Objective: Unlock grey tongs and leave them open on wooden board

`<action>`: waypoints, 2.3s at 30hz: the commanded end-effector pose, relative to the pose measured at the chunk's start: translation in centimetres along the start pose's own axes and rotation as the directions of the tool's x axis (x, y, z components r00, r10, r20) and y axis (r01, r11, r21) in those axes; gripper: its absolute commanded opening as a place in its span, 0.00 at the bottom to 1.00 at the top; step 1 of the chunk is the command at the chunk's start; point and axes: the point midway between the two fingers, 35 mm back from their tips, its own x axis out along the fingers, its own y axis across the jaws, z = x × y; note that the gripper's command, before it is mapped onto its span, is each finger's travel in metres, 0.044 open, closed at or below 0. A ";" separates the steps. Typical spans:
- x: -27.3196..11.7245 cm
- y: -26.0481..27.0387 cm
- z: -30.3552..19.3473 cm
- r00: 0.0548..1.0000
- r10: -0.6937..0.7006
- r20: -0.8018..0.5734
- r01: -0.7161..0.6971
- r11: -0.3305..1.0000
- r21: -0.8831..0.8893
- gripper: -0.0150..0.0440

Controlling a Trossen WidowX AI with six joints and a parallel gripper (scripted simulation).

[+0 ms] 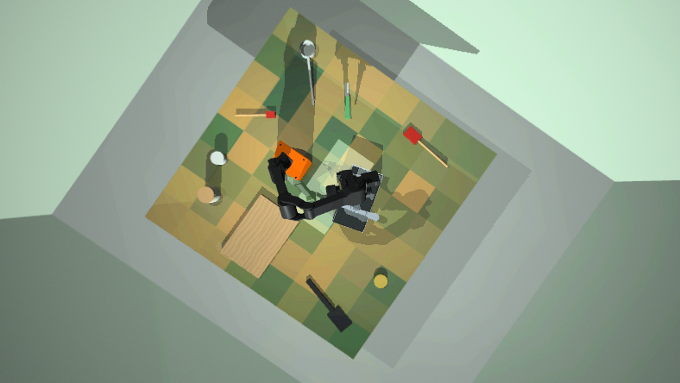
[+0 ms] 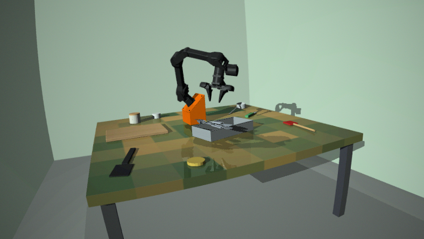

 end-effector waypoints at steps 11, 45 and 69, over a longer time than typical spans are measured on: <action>7.6 -1.5 -2.0 0.963 0.233 -0.138 -0.261 0.659 -0.706 0.69; 10.7 -1.0 -2.5 0.965 0.225 -0.132 -0.251 0.660 -0.709 0.69; 14.4 0.1 -3.1 0.963 0.230 -0.137 -0.258 0.659 -0.707 0.69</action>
